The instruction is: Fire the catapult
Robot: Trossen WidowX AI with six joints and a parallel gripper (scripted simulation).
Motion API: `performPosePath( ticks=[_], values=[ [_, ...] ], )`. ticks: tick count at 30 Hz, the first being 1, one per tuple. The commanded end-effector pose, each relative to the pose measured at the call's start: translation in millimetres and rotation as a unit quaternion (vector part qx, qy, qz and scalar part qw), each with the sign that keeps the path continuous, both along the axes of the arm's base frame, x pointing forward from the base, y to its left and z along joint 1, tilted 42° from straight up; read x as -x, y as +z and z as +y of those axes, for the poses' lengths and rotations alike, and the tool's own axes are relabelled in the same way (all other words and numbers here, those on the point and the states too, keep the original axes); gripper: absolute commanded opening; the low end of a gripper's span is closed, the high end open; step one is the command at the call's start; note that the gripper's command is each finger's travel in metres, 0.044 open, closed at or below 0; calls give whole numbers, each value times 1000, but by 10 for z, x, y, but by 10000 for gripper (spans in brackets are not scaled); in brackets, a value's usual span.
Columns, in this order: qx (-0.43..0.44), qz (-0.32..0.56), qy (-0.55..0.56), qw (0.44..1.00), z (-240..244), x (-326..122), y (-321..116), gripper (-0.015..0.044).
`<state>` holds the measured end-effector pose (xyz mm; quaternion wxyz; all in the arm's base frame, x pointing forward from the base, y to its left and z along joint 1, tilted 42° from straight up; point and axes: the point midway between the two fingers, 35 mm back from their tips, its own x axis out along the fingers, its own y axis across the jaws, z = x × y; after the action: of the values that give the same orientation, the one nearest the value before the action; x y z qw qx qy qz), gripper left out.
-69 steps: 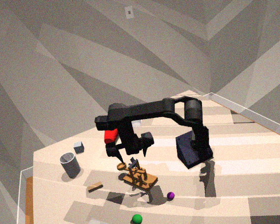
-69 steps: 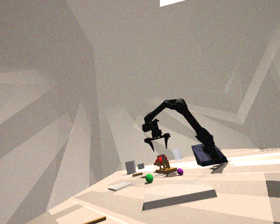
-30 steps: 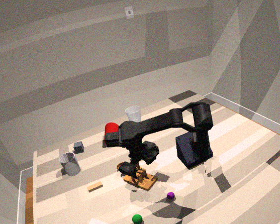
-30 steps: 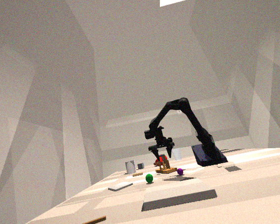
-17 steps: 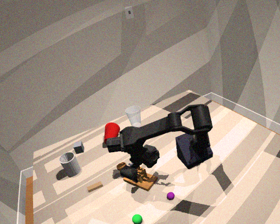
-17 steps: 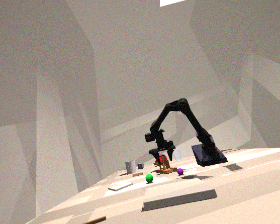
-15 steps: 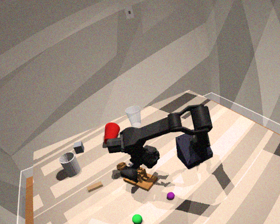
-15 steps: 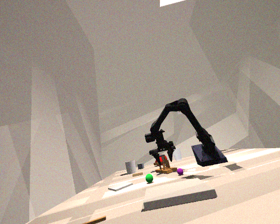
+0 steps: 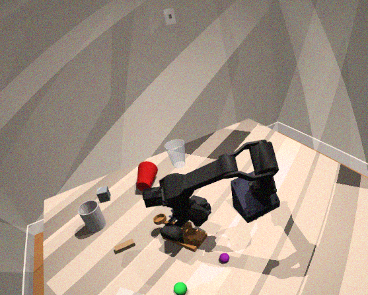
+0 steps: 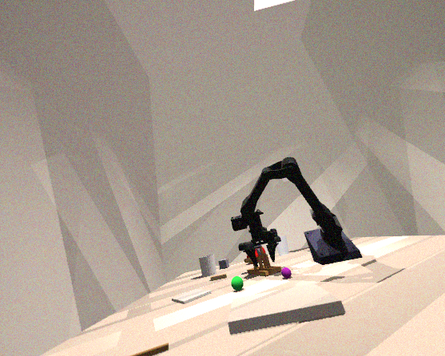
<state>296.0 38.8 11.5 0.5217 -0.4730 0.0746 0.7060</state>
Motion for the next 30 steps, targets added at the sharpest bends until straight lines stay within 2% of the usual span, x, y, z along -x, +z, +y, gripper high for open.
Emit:
performPosePath(
  ticks=[1,8,14,18,23,30],
  values=[
    [0,0,0,1000,-3,-3,3,335],
    [0,0,0,1000,-3,-3,3,151],
    [0,0,0,1000,-3,-3,3,111],
    [2,1,0,1000,-268,-9,284,6],
    [2,8,-9,1000,-365,-14,351,0],
    [5,83,-94,992,-619,-119,143,0]
  ],
)
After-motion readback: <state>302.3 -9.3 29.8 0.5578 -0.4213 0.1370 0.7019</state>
